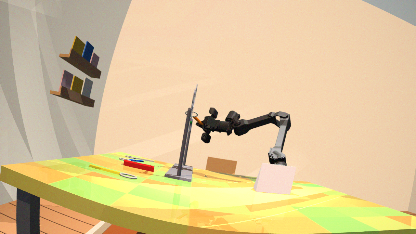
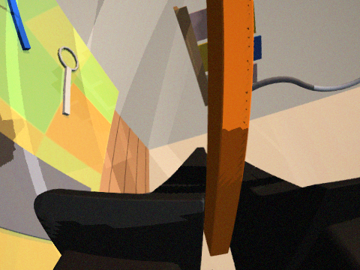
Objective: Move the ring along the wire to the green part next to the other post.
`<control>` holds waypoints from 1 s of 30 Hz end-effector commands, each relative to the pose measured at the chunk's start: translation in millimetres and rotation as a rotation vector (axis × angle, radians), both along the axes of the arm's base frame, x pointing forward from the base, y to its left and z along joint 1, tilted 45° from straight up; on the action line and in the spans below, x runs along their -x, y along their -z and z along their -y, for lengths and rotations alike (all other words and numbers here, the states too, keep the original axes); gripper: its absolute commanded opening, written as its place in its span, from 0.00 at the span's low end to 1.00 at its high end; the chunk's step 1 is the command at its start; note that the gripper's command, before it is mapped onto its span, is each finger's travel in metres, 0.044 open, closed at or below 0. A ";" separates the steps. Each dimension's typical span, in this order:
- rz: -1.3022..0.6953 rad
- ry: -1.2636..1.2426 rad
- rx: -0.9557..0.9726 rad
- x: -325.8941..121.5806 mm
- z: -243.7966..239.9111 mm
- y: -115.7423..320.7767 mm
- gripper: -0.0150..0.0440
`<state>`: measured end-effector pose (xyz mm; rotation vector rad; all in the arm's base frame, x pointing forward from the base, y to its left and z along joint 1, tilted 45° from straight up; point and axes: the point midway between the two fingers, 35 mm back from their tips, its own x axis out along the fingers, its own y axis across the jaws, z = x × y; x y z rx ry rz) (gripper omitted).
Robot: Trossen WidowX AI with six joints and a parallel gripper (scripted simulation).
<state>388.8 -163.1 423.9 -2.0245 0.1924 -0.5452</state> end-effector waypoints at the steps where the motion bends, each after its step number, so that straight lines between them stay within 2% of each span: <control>1: -0.008 0.008 -0.106 0.3 7.2 16.9 0.00; 30: -0.030 0.042 -0.818 5.1 7.5 123.2 0.00</control>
